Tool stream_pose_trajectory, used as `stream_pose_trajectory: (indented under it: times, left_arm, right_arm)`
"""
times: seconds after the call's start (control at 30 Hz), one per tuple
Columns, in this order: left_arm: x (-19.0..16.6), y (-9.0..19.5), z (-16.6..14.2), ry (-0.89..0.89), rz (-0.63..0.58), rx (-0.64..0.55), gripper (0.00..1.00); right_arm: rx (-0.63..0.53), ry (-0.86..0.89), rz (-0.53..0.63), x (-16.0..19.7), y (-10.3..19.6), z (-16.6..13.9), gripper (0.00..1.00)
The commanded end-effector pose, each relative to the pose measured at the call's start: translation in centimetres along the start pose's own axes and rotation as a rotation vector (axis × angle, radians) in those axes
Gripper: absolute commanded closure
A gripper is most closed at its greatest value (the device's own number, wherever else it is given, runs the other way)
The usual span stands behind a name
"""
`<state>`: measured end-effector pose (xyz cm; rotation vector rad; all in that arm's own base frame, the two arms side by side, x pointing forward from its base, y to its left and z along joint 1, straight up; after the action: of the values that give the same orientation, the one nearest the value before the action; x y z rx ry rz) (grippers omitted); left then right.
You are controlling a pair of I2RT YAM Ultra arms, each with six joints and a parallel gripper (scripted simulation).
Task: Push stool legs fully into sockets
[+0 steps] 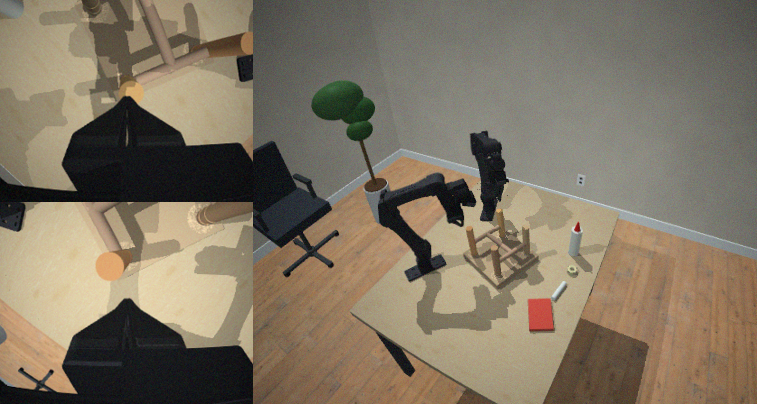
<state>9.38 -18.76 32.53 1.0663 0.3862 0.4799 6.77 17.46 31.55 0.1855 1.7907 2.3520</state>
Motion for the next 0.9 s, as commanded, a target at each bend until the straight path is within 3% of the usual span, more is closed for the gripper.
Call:
stream_pose_trajectory:
  times: [0.0, 0.33, 0.5, 0.57, 0.87]
  left_arm:
    - [0.1, 0.5, 2.6, 0.023, 0.009, -0.044, 1.0]
    - [1.2, -1.7, 9.1, 0.078, 0.048, 0.002, 1.0]
    - [2.5, -4.6, 12.1, 0.117, 0.072, 0.063, 1.0]
    - [2.8, -4.5, 14.0, 0.127, 0.074, 0.031, 1.0]
    - [3.8, -6.1, 16.4, 0.148, 0.083, 0.022, 1.0]
  right_arm:
    - [-0.072, -0.044, -0.04, -1.4, 0.6, 2.2, 1.0]
    - [-0.119, -0.186, -0.097, -6.0, 0.1, 6.3, 1.0]
    - [-0.148, -0.292, -0.158, -10.2, -0.1, 8.3, 1.0]
    - [-0.152, -0.322, -0.172, -11.5, -0.3, 8.8, 1.0]
    - [-0.164, -0.379, -0.197, -14.0, -0.4, 9.4, 1.0]
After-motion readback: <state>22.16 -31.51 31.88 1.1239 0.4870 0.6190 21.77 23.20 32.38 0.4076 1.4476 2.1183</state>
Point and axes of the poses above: on each arm, the point where the finger pads meet when closed, its own y axis back along the fingers, its own x axis across the jaws, z = x × y, the point moved 8 cm from there along y, back along the fingers, and after that the axes turned 8 degrees about y, right-handed, at the moved point
